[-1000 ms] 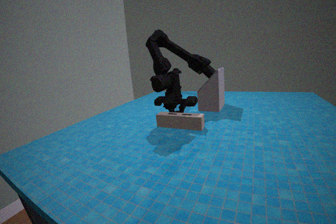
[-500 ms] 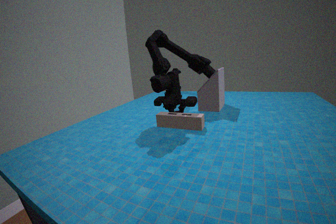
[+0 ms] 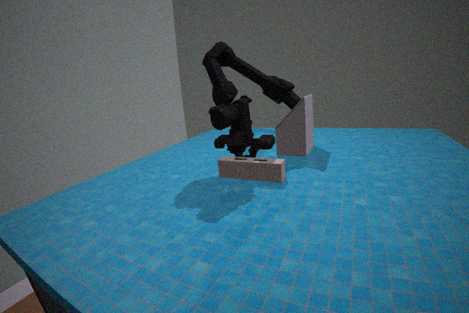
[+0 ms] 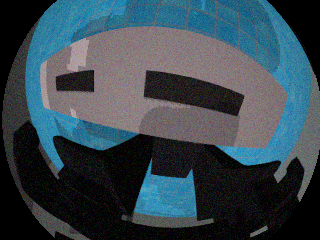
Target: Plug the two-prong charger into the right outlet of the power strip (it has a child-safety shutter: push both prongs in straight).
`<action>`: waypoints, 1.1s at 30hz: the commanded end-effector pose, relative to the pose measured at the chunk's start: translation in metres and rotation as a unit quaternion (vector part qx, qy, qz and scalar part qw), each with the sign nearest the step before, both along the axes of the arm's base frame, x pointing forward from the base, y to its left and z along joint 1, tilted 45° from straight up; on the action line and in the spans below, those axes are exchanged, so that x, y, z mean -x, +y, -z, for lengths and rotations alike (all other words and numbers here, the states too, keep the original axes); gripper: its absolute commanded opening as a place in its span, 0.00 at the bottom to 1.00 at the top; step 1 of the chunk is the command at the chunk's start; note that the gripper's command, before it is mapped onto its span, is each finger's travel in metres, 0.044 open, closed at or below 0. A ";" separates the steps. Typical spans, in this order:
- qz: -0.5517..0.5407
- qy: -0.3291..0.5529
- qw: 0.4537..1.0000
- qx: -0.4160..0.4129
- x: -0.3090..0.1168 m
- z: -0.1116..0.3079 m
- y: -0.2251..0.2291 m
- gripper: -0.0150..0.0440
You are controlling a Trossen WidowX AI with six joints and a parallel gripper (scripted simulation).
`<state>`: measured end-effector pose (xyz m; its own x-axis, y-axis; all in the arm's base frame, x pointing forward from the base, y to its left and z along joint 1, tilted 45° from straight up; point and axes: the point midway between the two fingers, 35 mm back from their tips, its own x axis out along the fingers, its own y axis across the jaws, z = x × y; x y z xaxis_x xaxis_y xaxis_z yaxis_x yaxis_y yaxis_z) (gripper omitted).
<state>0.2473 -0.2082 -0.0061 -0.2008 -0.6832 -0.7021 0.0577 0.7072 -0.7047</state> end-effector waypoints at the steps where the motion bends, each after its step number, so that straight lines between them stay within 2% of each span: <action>1: -0.008 -0.020 1.000 0.002 -0.013 -0.003 0.001 0.25; 33: -0.008 -0.020 1.000 0.002 -0.009 -0.004 0.002 0.25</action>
